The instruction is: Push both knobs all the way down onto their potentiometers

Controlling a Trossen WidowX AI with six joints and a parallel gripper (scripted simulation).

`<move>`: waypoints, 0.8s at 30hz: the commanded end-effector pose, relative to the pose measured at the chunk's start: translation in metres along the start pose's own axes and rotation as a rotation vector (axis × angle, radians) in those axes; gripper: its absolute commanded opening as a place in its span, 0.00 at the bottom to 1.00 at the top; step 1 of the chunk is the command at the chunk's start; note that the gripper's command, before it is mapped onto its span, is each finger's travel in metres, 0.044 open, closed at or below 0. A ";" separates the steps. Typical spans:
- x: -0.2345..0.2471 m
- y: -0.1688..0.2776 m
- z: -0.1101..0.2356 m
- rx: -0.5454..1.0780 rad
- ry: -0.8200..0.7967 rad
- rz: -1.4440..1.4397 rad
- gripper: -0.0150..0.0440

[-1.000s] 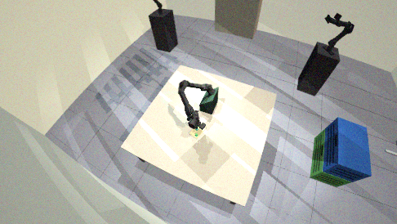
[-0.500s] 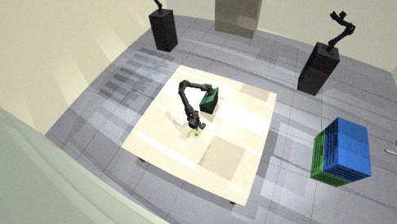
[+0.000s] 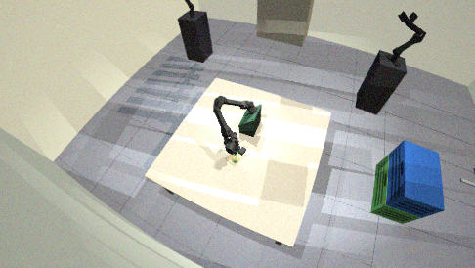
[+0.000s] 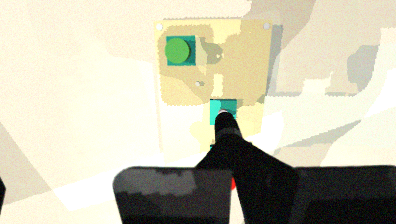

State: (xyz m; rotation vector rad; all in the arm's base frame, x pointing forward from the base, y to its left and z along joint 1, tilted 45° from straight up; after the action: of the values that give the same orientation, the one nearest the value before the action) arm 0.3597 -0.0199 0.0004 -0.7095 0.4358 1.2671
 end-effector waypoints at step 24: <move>-0.001 -0.001 -0.013 0.003 0.005 -0.004 0.25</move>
State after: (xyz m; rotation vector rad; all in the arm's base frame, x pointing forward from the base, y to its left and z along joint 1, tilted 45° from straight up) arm 0.3594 -0.0209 -0.0016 -0.7129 0.4361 1.2762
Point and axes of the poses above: the point midway between the two fingers, 35 mm back from their tips, its own z axis back along the fingers, its own x axis across the jaws, y = z × x, the point moved 5 cm from there along z, back along the fingers, and after that the axes turned 4 degrees about -z, right-handed, at the moved point
